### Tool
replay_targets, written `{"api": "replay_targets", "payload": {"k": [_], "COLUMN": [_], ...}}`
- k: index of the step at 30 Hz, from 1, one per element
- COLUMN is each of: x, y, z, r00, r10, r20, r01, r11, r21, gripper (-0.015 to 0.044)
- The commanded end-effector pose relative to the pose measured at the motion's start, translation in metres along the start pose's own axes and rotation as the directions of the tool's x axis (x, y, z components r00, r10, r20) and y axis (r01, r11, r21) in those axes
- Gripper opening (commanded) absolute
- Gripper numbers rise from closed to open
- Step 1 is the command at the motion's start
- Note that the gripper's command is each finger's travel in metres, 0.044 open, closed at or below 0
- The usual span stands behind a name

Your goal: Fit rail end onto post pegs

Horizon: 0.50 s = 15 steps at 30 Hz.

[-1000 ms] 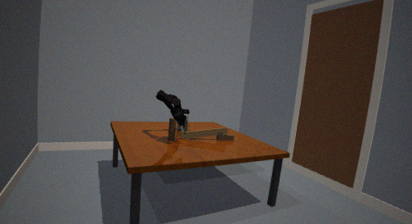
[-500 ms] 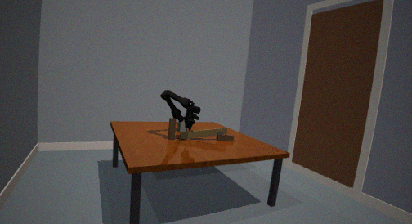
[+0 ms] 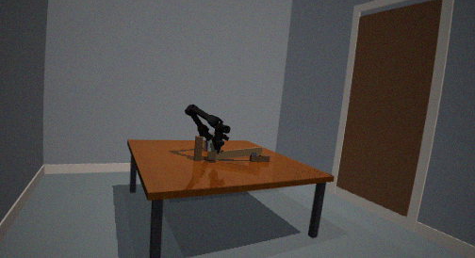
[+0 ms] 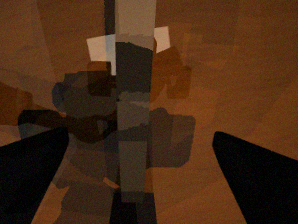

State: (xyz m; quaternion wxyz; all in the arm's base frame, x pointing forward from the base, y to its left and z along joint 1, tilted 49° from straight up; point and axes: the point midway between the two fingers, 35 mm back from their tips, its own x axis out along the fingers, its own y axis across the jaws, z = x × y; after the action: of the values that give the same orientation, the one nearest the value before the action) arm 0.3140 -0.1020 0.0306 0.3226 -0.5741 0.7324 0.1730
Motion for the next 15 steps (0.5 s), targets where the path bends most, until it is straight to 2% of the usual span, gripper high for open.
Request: {"api": "replay_targets", "payload": {"k": [1,15], "x": [0.008,0.031], "y": [0.003,0.004], "z": [-0.001,-0.001], "r00": [1.000,1.000], "r10": [0.007,0.007], "r20": [-0.008,-0.009], "r01": [-0.007,-0.007], "r11": [1.000,1.000], "r21": [-0.009,-0.009], "gripper": [0.0440,0.0440]}}
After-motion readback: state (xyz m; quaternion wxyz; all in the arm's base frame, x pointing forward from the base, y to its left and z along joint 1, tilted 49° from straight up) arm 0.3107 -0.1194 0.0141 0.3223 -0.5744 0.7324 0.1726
